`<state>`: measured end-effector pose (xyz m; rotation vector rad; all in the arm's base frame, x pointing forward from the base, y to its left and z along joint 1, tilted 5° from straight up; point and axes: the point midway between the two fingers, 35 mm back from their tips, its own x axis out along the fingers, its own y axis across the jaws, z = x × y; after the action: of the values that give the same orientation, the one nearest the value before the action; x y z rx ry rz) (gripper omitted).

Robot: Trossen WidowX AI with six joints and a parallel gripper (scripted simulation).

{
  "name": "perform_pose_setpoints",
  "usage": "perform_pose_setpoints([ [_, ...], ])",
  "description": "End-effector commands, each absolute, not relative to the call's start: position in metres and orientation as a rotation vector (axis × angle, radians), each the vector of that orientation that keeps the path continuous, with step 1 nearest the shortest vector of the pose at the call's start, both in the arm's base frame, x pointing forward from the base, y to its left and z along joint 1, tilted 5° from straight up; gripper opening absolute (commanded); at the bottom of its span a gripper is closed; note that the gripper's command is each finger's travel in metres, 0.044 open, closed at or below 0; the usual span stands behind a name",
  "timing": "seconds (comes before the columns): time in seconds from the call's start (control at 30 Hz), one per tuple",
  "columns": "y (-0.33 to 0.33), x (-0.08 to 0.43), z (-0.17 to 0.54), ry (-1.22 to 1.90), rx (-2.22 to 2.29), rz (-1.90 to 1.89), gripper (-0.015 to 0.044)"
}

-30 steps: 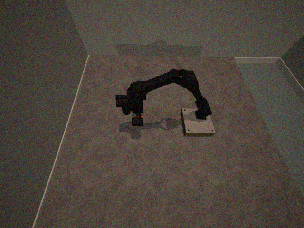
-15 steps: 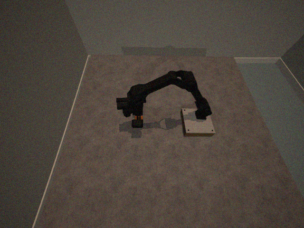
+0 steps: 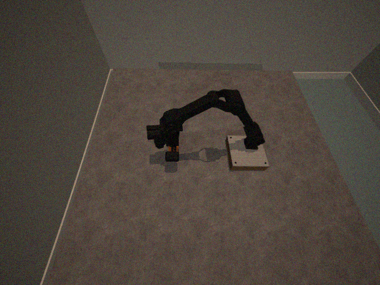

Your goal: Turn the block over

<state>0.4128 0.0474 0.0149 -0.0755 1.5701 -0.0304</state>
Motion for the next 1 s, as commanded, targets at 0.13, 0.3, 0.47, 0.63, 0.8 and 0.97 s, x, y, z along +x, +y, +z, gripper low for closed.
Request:
perform_pose_setpoints([
  [0.13,0.048,0.412,0.013,1.573,-0.075,-0.022,0.0223],
  [0.3,0.048,0.412,0.013,1.573,-0.075,-0.022,0.019],
  [0.47,0.048,0.412,0.013,1.573,-0.075,-0.022,0.0157],
  [0.63,0.048,0.412,0.013,1.573,-0.075,-0.022,0.0123],
  [0.8,0.048,0.412,0.017,1.573,-0.075,-0.022,0.0051],
  [0.97,0.05,0.412,0.042,1.573,-0.075,-0.022,0.0],
])
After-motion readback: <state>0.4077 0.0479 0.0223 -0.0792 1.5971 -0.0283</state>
